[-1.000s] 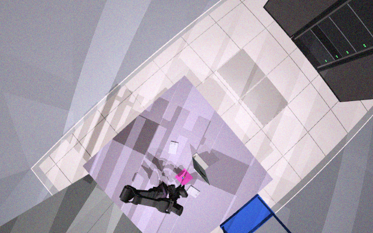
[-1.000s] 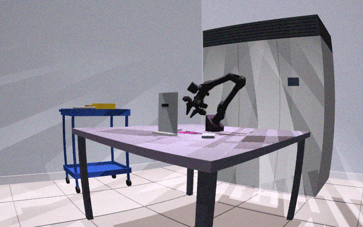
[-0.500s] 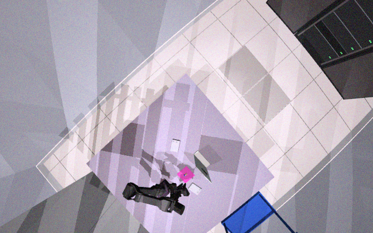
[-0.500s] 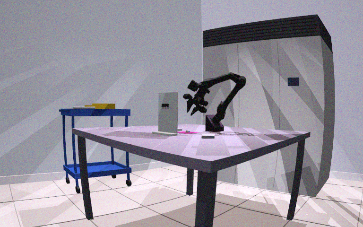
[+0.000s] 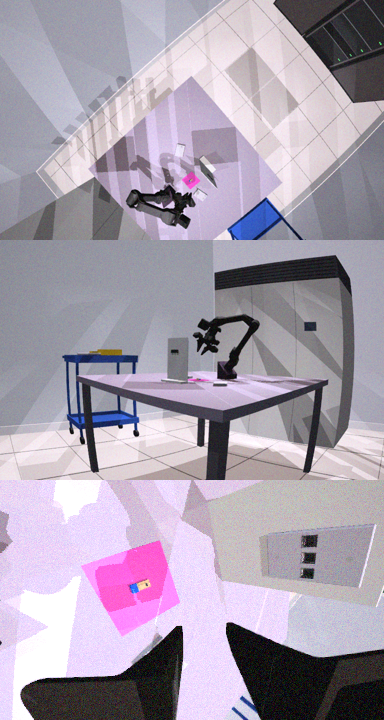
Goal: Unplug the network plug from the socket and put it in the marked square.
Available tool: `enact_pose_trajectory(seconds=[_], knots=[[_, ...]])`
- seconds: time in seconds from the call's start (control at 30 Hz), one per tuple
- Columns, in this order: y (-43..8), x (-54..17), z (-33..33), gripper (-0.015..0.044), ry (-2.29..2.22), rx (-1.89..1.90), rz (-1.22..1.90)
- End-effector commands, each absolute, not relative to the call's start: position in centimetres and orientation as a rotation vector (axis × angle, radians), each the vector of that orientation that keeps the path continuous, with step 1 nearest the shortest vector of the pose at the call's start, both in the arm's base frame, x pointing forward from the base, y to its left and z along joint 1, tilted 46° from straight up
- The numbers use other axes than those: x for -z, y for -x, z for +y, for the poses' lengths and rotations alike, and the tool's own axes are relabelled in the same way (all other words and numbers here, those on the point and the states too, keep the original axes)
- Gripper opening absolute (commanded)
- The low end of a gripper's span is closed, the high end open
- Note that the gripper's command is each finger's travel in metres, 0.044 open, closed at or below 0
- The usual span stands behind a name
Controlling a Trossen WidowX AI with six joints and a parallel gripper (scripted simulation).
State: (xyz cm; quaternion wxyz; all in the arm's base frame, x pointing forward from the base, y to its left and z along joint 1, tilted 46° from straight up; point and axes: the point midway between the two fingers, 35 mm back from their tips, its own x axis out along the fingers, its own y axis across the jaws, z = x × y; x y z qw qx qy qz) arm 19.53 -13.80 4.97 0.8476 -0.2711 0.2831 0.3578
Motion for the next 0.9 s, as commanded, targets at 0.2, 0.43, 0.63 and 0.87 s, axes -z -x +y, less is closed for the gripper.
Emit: enact_pose_trajectory(seconds=[0.2, 0.43, 0.63, 0.87], knots=[[-19.4, -7.1, -16.0, 0.0156, 0.583, -0.754, 0.597], [-19.1, -8.7, -17.3, 0.0156, 0.585, -0.754, 0.594], [-18.9, -9.5, -17.9, 0.0182, 0.585, -0.754, 0.593], [-18.9, -9.5, -17.9, 0.0366, 0.585, -0.754, 0.593]])
